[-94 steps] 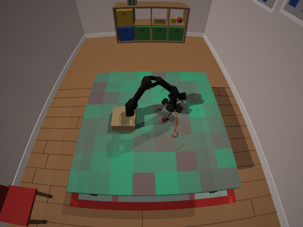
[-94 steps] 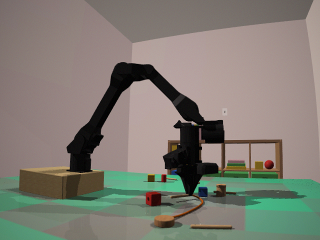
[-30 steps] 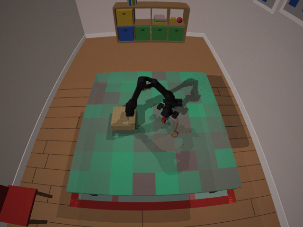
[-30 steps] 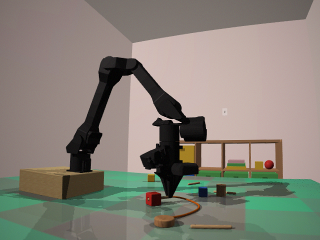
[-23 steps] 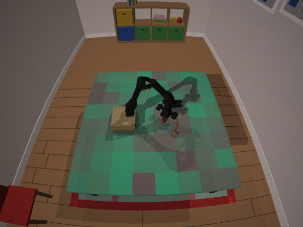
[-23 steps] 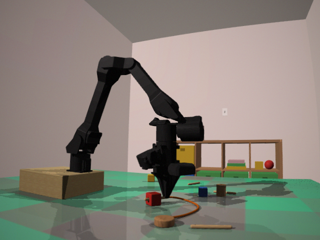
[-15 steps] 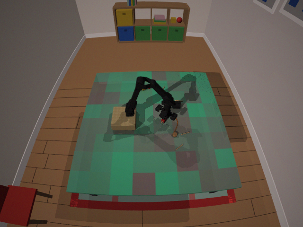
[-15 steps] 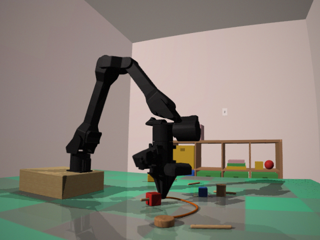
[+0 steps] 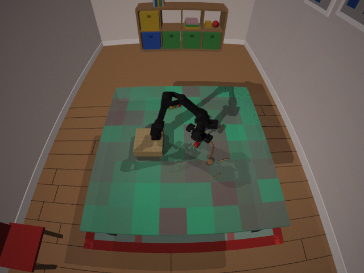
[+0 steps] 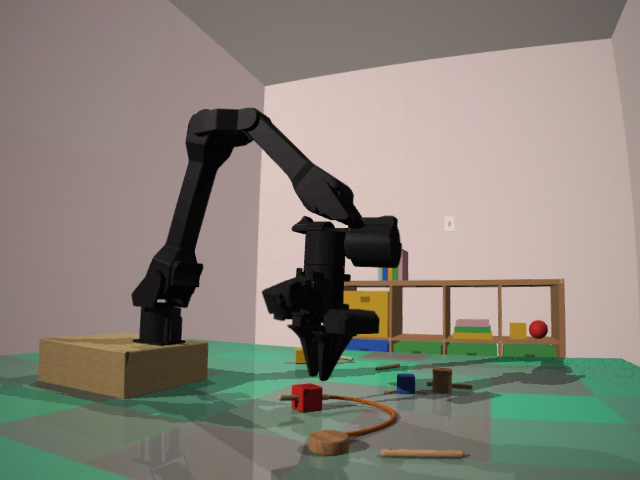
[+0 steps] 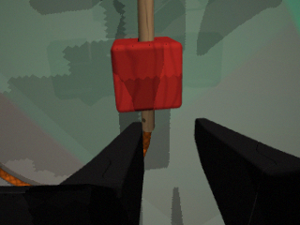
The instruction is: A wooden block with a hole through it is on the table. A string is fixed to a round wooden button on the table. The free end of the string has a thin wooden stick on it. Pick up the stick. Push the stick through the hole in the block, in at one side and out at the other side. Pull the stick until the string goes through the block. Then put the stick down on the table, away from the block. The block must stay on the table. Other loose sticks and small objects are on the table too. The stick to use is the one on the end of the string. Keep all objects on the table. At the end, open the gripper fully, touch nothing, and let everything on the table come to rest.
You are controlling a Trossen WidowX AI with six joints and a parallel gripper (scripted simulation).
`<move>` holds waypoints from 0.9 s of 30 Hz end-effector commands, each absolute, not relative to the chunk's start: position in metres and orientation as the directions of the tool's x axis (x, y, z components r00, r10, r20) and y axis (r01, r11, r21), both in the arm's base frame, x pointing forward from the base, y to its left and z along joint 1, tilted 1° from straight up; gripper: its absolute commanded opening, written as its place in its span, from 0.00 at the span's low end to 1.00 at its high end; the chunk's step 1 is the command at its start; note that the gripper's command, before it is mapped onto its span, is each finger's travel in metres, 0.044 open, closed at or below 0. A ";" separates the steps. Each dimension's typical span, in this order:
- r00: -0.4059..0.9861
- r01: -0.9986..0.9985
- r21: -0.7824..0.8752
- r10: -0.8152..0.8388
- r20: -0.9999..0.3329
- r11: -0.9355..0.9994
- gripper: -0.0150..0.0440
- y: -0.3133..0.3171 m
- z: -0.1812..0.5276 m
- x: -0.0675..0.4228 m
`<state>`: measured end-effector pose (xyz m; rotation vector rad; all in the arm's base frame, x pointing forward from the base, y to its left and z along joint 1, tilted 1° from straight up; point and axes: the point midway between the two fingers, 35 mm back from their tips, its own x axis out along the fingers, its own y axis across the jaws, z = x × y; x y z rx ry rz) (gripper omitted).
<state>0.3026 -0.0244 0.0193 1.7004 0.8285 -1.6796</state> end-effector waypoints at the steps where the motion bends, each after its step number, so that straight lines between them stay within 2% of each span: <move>1: 0.049 0.782 0.029 0.015 -0.999 -0.623 0.46 -0.025 0.071 0.306; 9: 0.066 0.818 0.046 0.013 -0.998 -0.573 0.46 -0.026 0.072 0.309; 14: 0.062 0.987 0.060 0.010 -0.998 -0.152 0.46 -0.033 0.072 0.304; 18: 0.059 0.973 0.059 0.007 -0.998 0.224 0.46 -0.039 0.071 0.299; 22: 0.056 0.821 0.049 0.005 -0.998 0.569 0.46 -0.044 0.071 0.295; 27: 0.052 0.471 0.026 0.002 -0.999 0.882 0.46 -0.050 0.070 0.289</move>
